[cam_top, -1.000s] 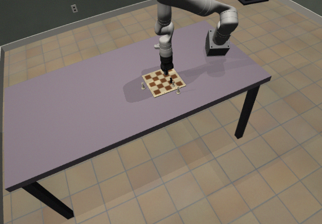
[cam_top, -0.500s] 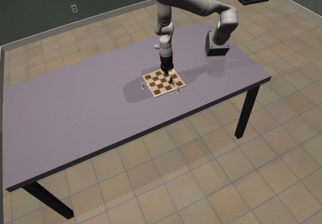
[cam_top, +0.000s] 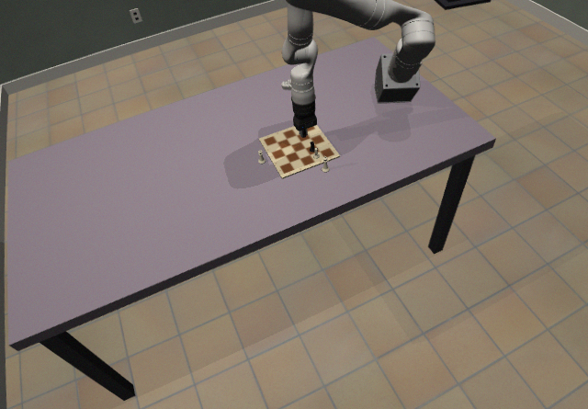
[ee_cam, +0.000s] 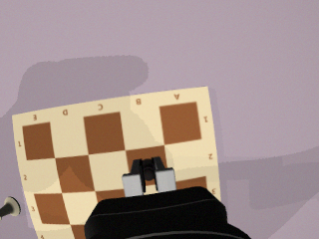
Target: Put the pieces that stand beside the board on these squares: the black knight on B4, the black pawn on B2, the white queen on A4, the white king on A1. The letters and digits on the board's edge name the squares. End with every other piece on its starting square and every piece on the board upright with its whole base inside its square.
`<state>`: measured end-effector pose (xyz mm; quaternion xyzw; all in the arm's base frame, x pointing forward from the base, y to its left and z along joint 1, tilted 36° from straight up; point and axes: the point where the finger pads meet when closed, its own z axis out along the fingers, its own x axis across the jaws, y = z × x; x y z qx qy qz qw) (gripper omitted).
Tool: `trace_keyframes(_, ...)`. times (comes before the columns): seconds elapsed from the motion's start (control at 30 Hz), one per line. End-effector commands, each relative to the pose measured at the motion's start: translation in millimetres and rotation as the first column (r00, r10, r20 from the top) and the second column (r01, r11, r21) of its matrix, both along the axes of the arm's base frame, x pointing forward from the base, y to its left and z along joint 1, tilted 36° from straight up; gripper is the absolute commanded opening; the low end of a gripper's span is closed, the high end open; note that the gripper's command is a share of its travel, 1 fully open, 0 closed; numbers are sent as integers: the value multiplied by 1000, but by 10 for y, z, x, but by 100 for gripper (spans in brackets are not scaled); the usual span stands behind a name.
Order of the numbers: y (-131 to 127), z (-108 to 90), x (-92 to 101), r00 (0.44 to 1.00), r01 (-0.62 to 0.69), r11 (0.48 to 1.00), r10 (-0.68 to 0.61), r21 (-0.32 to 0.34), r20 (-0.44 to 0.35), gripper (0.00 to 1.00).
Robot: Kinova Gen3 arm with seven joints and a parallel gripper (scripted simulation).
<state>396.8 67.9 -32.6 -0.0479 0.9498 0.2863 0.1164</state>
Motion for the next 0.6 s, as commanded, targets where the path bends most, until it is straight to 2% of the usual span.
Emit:
trace_keyframes(0.0,-9,-13,-12,1000,2,1000,-2,-3,-2,0)
trace_keyframes(0.57,12,-47,-8,1000,2,1000,-2,-3,-3,0)
